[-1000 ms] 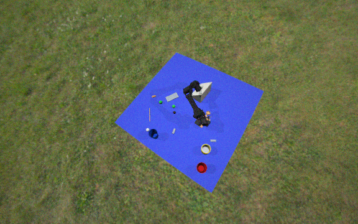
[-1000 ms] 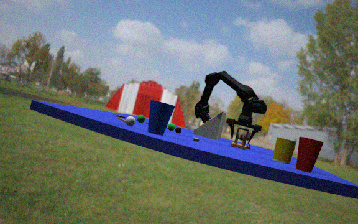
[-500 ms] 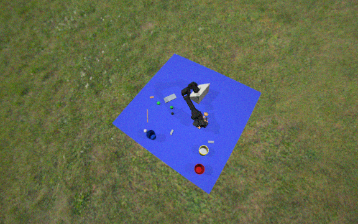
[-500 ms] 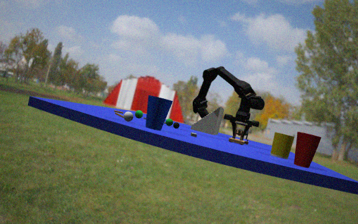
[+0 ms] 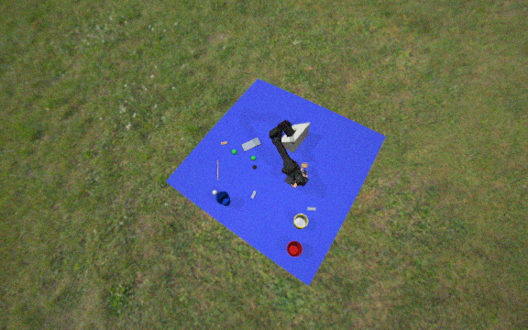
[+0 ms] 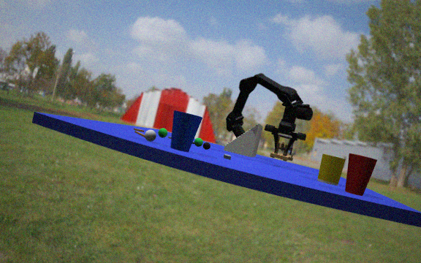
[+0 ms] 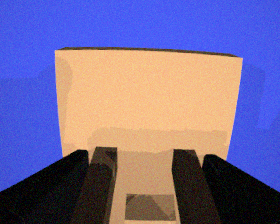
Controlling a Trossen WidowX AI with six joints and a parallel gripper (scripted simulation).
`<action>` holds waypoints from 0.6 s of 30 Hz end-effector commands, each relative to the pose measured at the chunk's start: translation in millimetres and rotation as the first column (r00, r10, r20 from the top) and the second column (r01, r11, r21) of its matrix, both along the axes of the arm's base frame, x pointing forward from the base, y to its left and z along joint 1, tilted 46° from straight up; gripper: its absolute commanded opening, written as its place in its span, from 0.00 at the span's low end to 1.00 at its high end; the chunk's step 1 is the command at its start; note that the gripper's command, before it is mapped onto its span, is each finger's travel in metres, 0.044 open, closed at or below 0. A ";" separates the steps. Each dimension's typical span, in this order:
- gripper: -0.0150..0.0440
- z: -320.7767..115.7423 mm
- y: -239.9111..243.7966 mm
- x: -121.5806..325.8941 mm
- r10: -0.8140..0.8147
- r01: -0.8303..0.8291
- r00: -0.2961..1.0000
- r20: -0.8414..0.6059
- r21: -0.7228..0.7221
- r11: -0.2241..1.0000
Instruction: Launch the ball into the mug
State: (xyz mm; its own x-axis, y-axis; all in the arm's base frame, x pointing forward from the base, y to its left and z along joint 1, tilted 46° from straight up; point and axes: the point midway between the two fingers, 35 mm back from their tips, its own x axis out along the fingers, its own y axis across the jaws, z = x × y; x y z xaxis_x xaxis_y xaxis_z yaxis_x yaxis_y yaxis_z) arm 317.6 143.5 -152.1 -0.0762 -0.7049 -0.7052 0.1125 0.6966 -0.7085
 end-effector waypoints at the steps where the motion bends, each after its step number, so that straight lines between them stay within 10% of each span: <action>1: 0.25 9.4 10.5 2.6 0.011 -0.011 1.000 -0.002 0.015 1.000; 18: 0.25 3.6 13.4 3.1 0.404 -0.383 0.839 -0.365 0.130 0.914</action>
State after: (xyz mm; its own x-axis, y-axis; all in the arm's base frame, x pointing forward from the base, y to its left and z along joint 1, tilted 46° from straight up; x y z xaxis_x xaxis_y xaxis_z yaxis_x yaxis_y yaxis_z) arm 318.3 148.4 -150.0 -0.0771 -0.7074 -0.7026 -0.3404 0.6810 -0.6484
